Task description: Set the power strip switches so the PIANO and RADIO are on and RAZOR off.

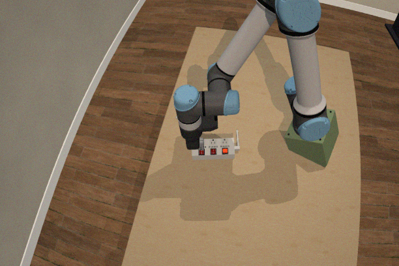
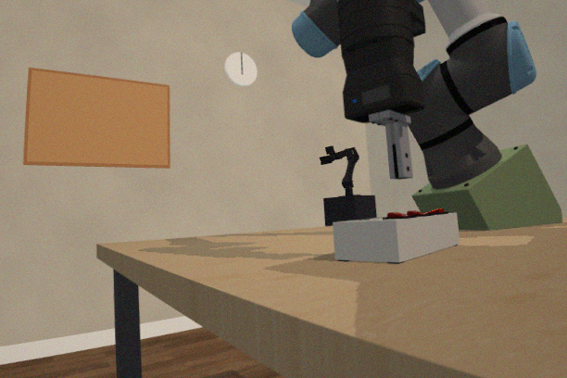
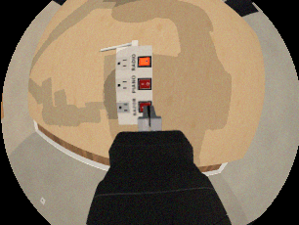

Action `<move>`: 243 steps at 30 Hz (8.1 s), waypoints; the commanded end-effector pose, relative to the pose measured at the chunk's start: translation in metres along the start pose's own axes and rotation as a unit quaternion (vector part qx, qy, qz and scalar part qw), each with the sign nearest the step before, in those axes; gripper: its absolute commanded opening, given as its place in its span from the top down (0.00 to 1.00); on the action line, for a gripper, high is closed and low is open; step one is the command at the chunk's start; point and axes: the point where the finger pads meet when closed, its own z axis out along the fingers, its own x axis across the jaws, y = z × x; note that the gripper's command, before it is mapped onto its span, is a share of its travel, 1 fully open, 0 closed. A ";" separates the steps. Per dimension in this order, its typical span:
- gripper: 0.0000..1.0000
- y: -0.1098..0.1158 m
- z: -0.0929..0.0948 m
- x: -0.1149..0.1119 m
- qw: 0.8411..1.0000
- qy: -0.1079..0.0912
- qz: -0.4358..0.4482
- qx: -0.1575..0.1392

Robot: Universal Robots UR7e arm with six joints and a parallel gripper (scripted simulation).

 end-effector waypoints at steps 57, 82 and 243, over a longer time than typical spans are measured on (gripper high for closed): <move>1.00 -0.046 -0.012 -0.011 1.000 0.000 0.000 -0.001; 1.00 -0.046 0.011 -0.011 1.000 0.000 0.000 -0.001; 1.00 -0.046 0.040 -0.012 1.000 0.000 0.000 -0.001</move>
